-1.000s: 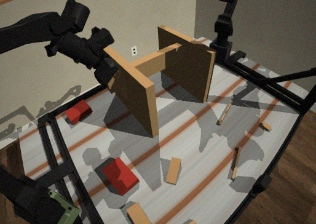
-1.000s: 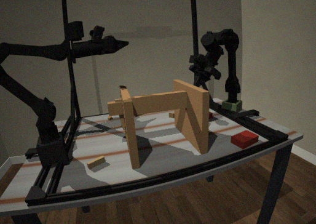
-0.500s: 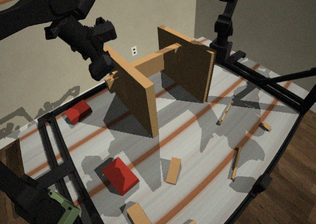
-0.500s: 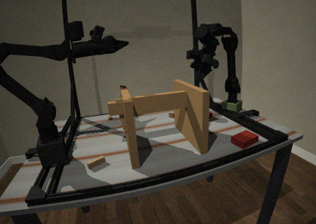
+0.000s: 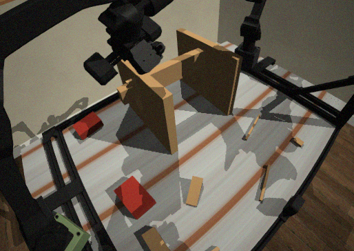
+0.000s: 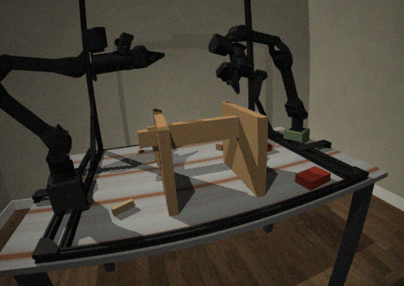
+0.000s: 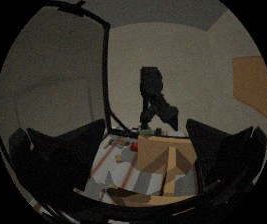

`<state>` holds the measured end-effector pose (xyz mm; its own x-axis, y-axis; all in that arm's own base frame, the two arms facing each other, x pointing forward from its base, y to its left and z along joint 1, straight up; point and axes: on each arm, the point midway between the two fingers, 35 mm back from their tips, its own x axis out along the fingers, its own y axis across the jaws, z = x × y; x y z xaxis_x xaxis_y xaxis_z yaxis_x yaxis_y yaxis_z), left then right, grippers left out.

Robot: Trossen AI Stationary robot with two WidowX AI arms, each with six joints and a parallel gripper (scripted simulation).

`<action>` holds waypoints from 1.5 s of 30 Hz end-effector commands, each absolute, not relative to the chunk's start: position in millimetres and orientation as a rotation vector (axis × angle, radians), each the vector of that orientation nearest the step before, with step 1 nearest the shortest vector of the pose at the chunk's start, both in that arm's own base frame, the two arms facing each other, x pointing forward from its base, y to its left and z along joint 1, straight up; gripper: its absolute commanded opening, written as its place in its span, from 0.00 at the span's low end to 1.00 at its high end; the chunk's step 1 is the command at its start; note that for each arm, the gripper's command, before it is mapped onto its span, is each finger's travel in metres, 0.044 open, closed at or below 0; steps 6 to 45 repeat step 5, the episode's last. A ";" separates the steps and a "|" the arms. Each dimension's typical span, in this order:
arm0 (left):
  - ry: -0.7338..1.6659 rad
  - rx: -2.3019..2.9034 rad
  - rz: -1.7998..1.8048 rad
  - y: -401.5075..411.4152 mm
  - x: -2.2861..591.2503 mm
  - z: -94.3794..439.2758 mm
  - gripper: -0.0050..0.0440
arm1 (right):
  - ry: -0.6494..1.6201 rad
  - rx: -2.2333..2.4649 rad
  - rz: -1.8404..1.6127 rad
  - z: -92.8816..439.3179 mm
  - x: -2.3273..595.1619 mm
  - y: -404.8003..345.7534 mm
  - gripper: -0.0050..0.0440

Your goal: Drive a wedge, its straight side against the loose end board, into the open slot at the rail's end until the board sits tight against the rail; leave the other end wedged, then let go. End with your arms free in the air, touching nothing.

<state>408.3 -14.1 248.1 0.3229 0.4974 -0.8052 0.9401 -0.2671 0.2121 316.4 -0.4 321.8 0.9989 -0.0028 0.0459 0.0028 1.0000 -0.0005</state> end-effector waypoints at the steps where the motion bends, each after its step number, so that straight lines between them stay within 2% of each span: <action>1: 1.311 2.192 -0.912 -24.2 410.4 262.3 1.00 | -0.049 -0.001 -0.002 322.5 316.0 -0.2 1.00; 45: 1.317 2.231 -0.924 -25.8 410.4 264.6 1.00 | -0.049 -0.001 -0.002 322.5 316.0 -0.2 1.00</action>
